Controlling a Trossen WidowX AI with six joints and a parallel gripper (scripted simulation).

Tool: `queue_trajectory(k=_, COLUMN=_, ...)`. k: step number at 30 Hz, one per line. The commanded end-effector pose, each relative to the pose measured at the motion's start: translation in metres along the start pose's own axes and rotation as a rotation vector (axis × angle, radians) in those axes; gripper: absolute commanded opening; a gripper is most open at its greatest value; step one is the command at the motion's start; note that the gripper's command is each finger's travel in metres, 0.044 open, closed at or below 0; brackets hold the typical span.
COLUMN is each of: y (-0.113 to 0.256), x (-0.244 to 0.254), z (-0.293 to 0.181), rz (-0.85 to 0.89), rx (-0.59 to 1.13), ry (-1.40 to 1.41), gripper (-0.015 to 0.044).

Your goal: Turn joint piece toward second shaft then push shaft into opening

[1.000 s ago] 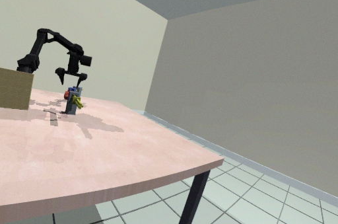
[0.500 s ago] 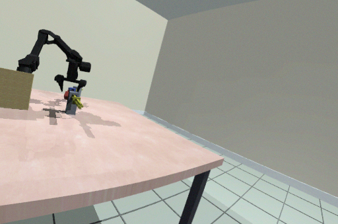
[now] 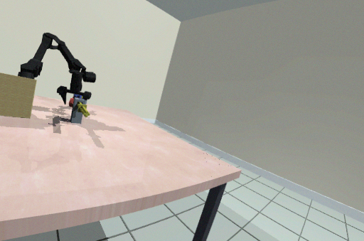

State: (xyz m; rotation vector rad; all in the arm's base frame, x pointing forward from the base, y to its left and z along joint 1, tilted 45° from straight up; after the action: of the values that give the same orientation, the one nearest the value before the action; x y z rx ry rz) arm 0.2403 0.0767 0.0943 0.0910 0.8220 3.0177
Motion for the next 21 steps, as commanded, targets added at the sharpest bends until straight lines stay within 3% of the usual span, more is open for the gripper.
queue_trajectory(k=1, y=-0.007, x=0.001, z=-0.002, rz=0.006, rx=-0.001, ry=-0.008, gripper=0.044)
queue_trajectory(k=18, y=-0.031, x=0.002, z=-0.001, rz=0.006, rx=-0.004, ry=-0.009, gripper=0.044)
queue_trajectory(k=21, y=-0.031, x=0.002, z=-0.001, rz=0.006, rx=-0.004, ry=-0.009, gripper=0.0361)
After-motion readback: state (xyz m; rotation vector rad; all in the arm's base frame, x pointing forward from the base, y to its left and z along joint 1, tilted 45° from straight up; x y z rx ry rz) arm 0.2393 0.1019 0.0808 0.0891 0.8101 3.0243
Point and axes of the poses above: the point midway between the two fingers, 35 mm back from their tips, its own y axis back along the fingers, its own x axis across the jaws, z = x × y, the point moved 9 cm from there along y, back along the fingers, and after that the axes turned 13 degrees about y, right-handed, at the moved point
